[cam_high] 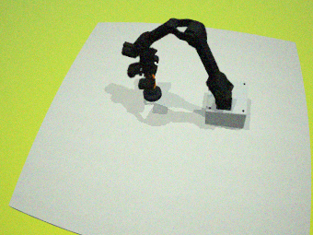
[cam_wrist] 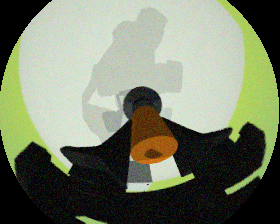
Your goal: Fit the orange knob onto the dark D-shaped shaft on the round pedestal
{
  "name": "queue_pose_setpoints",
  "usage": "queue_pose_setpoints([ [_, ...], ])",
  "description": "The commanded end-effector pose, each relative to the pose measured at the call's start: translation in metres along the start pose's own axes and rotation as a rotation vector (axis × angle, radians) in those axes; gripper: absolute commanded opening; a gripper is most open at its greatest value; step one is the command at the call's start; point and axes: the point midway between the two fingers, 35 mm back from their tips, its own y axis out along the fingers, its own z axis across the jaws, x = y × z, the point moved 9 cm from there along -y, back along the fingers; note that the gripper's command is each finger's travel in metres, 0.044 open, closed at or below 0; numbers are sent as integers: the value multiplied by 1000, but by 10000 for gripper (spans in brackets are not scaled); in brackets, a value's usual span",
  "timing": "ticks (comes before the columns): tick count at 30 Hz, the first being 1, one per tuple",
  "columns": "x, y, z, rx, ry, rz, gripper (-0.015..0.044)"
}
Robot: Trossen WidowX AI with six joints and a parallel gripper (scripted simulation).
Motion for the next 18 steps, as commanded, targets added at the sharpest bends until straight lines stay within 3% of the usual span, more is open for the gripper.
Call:
queue_pose_setpoints([
  [1, 1, -4, 0, 0, -3, -3, 0],
  [8, 3, -2, -1, 0, -202, -3, 0],
  [18, 2, 1, 0, 0, -212, -3, 0],
])
